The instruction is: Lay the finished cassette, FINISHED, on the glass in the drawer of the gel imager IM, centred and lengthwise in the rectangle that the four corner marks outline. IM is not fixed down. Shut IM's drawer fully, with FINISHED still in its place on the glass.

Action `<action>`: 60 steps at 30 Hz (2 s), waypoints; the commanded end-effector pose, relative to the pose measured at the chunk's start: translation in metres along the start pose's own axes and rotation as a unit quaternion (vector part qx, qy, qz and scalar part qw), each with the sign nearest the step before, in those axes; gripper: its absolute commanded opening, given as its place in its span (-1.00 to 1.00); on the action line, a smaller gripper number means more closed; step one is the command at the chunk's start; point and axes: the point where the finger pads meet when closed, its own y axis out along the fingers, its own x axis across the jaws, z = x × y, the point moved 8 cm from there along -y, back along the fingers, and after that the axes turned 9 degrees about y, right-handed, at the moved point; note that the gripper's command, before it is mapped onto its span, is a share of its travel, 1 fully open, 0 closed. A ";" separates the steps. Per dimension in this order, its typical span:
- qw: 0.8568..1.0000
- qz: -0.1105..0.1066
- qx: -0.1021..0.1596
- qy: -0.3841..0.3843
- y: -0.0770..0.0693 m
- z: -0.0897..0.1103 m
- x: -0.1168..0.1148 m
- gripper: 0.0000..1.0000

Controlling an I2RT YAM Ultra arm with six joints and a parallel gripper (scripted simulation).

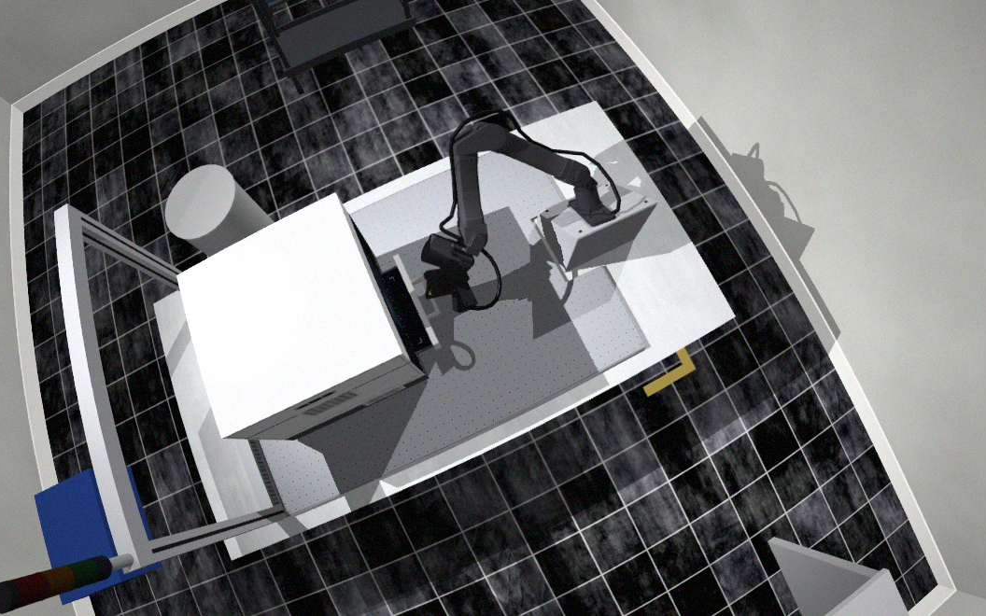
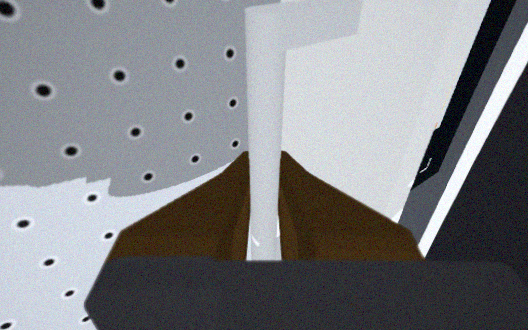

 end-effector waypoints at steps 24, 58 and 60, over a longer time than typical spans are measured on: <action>1.000 0.012 -0.009 0.001 0.001 -0.003 -0.007 -1.00; 0.997 0.075 -0.014 0.009 0.021 -0.002 -0.019 -1.00; 0.998 0.059 -0.021 -0.003 0.020 -0.007 -0.005 -1.00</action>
